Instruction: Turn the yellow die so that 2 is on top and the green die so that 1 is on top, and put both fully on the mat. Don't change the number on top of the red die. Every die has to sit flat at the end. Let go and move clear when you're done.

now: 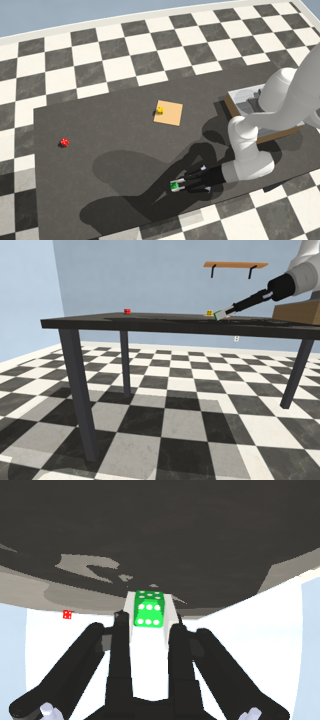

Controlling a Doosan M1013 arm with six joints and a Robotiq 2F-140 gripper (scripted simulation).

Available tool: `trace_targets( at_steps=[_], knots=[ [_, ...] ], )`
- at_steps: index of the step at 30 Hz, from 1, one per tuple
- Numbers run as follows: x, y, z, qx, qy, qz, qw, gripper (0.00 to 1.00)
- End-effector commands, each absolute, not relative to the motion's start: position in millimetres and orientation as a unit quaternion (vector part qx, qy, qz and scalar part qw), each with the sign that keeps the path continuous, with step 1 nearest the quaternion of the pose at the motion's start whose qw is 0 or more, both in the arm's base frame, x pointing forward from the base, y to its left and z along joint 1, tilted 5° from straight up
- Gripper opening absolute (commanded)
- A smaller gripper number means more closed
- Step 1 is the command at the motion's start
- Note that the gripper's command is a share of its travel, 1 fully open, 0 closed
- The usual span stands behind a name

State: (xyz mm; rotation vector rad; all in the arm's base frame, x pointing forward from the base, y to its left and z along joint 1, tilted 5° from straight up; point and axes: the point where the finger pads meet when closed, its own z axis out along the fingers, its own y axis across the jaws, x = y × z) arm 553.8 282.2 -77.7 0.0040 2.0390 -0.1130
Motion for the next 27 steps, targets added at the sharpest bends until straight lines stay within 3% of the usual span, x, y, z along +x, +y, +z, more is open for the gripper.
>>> trace_targets(
  at_steps=[1,27],
  knots=[
    [553.8,282.2,-77.9,0.002,0.851,-0.047,0.522,0.24],
    [553.9,282.0,-80.4,0.002,0.851,-0.047,0.522,0.24]
  ],
)
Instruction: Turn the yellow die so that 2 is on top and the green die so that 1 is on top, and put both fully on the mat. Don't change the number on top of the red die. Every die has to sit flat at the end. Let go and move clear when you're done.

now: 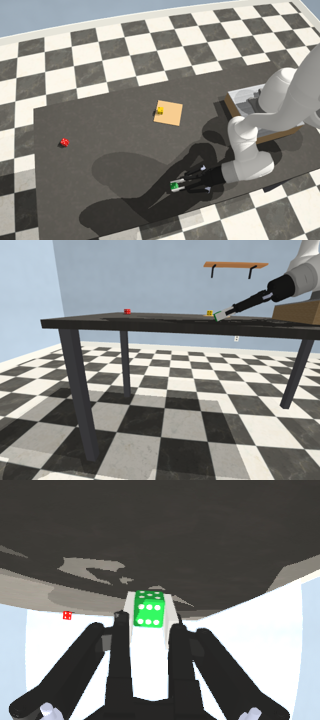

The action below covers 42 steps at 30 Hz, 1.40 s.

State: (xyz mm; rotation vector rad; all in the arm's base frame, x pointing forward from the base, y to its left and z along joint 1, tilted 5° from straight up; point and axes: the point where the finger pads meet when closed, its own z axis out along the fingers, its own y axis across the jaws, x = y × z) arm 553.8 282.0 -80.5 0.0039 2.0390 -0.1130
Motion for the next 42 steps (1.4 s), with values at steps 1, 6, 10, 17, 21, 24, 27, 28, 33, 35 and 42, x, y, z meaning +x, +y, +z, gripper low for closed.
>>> trace_targets(
  at_steps=[1,6,10,17,21,24,27,28,33,35,42],
  knots=[
    [553.9,282.0,-80.4,0.002,0.851,-0.047,0.522,0.24],
    [553.9,282.0,-80.4,0.002,0.851,-0.047,0.522,0.24],
    [553.9,282.0,-80.4,0.002,0.851,-0.047,0.522,0.24],
    [553.9,282.0,-80.4,0.002,0.851,-0.047,0.522,0.24],
    [553.9,282.0,-80.4,0.002,0.851,-0.047,0.522,0.26],
    [553.9,282.0,-80.4,0.002,0.851,-0.047,0.522,0.29],
    [553.9,282.0,-80.4,0.002,0.851,-0.047,0.522,0.31],
    [553.9,282.0,-80.4,0.002,0.851,-0.047,0.522,0.31],
    [553.9,282.0,-80.4,0.002,0.851,-0.047,0.522,0.35],
    [553.9,282.0,-80.4,0.002,0.851,-0.047,0.522,0.35],
    [553.9,282.0,-80.4,0.002,0.851,-0.047,0.522,0.35]
  ],
)
